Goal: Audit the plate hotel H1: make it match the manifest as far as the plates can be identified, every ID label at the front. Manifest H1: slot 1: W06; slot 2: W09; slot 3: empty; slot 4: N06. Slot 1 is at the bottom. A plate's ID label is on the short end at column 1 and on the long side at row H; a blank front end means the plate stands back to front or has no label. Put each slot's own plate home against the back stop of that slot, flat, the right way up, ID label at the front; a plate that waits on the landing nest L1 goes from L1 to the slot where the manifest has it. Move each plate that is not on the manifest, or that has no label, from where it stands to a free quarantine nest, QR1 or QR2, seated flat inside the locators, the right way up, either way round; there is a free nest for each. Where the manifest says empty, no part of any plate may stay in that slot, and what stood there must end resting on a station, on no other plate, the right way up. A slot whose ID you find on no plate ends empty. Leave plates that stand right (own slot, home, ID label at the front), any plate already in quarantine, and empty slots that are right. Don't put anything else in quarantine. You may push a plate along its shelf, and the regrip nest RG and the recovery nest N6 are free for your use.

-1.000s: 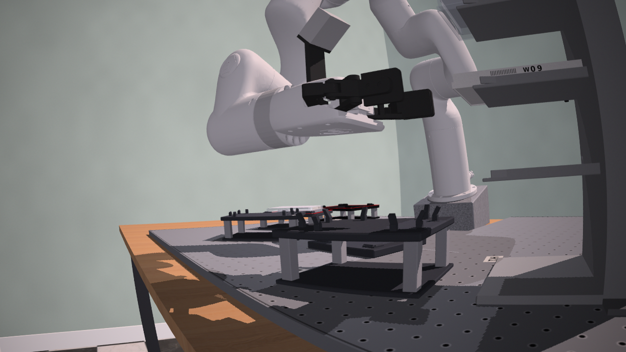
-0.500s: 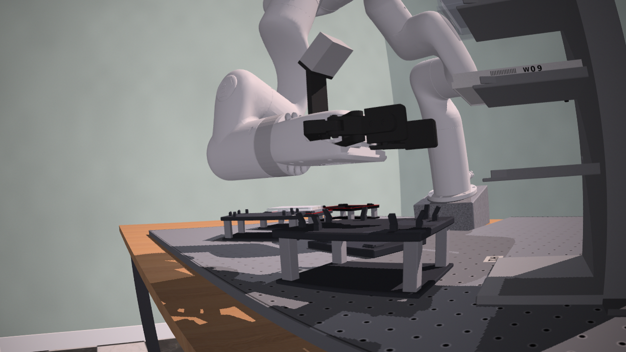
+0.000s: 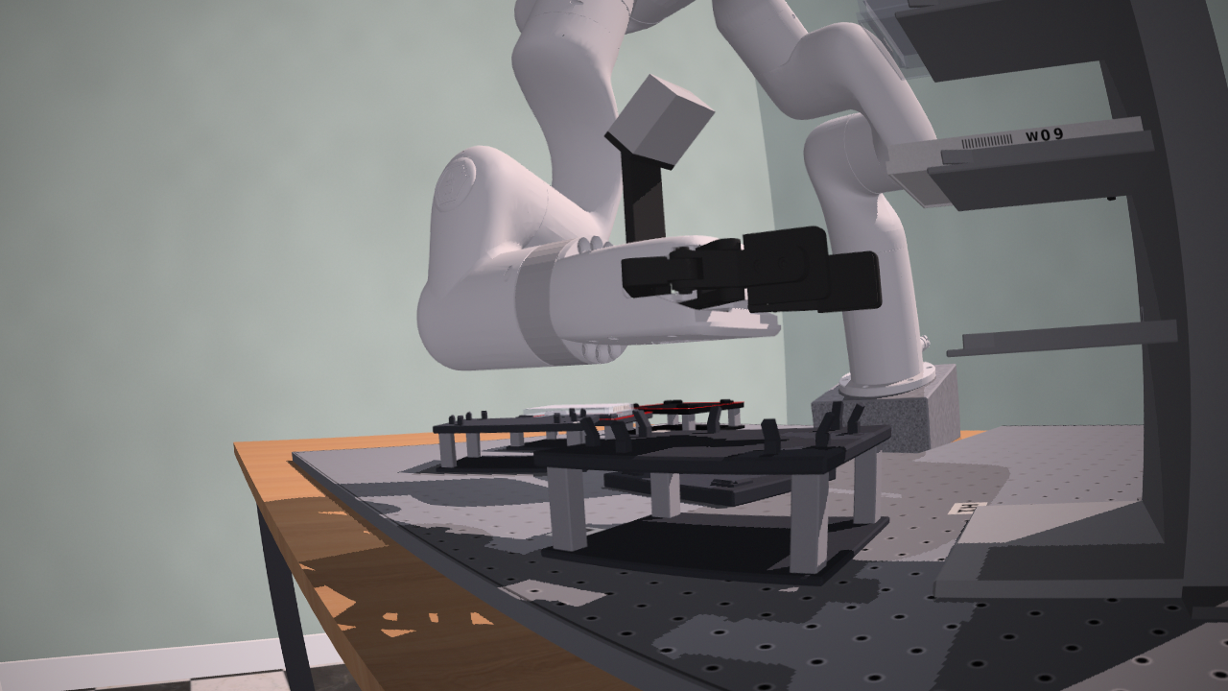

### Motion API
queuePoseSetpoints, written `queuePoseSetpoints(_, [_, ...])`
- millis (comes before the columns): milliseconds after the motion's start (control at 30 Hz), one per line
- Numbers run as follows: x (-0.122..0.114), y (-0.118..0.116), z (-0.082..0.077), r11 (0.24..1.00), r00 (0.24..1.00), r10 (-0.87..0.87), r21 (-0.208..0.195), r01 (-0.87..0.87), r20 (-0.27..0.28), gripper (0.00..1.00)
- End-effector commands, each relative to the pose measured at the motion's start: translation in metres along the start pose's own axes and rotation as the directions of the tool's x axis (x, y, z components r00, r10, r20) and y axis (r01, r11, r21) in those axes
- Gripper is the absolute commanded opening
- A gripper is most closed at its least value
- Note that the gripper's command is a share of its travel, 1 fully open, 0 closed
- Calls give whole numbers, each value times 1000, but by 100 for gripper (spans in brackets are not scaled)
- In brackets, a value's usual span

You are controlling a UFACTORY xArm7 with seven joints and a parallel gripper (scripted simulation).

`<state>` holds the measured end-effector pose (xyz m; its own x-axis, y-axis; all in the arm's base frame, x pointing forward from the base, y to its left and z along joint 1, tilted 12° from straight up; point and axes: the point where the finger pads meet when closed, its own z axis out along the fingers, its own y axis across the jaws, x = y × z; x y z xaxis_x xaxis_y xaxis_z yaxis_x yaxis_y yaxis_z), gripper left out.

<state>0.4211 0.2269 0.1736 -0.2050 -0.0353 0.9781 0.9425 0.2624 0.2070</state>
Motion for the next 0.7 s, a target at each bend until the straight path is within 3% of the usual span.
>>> queuePoseSetpoints(0, [1, 1, 13, 1000, 1000, -3, 0, 3, 1, 100])
queuePoseSetpoints(667, [1, 1, 16, 1000, 1000, -3, 0, 3, 1, 100])
